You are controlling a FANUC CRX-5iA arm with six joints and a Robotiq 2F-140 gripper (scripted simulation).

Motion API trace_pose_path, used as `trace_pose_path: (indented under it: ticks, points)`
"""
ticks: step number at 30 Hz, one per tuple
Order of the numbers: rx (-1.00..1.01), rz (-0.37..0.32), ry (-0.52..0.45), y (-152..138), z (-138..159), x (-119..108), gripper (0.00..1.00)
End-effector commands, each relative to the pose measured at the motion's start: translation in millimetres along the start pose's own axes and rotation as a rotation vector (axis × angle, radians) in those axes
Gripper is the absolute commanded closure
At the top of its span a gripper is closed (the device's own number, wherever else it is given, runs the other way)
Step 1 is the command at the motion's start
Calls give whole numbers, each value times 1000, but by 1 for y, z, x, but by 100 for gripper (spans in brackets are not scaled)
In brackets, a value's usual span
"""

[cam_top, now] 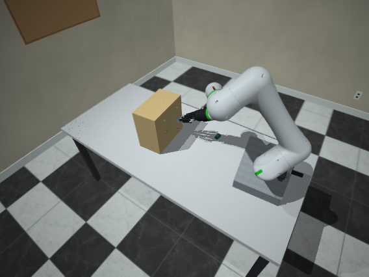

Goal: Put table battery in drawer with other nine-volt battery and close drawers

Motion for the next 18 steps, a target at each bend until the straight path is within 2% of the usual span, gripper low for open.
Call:
trace_pose_path:
  ticks: [1,18]
  points:
    - [0,0,0,0,0,0,92]
    - [0,0,0,-1,-4,-7,92]
Point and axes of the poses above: the point where the finger pads meet when closed, its own x axis out along the fingers, its own y axis across the jaws, z = x × y, the point moved 10 cm from there along -x, back along the fingers, and after that the axes turned 11 degrees about x, right-handed, at the moved point
